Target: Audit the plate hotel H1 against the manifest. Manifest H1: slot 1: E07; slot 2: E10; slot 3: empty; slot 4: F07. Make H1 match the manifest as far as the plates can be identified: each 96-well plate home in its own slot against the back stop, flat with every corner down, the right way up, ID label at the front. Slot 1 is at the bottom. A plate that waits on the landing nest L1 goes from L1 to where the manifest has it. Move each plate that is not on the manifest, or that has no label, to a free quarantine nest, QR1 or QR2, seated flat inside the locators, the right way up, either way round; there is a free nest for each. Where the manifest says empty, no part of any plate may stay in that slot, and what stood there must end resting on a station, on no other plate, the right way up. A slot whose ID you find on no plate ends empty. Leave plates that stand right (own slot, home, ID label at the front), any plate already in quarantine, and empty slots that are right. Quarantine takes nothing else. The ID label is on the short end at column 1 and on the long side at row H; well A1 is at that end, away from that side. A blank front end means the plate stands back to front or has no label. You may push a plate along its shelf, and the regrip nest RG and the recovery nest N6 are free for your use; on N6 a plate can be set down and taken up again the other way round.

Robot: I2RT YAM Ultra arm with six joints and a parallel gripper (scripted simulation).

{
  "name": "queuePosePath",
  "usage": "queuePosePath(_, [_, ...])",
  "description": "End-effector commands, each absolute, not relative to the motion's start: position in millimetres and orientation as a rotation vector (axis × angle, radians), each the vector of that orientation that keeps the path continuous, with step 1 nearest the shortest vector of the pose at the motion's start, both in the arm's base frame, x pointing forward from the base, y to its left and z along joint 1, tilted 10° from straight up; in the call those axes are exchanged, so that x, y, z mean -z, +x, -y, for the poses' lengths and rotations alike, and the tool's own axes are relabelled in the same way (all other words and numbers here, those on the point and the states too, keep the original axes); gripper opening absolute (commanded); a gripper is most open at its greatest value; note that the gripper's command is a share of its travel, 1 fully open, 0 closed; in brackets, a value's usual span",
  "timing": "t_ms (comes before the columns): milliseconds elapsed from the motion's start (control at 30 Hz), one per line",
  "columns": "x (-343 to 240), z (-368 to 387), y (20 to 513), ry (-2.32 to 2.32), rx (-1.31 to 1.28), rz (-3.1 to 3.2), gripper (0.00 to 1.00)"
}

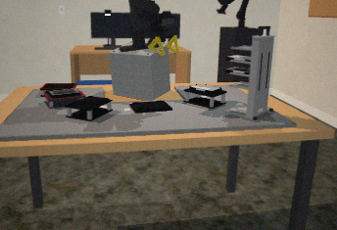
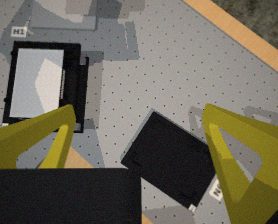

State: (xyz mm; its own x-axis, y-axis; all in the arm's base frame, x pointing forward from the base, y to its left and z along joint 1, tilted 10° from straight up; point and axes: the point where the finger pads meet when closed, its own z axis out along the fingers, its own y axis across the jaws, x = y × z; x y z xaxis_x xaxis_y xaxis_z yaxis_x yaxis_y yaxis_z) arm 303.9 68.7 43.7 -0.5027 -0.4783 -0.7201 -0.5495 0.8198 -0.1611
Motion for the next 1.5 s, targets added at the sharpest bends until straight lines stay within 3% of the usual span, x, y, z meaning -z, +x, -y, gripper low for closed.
queuePosePath(0, [-49, -76, 312, -0.701, -0.096, -2.175, 1.00])
queuePosePath(1467, [-39, -205, 292, -0.689, -0.110, -2.157, 1.00])
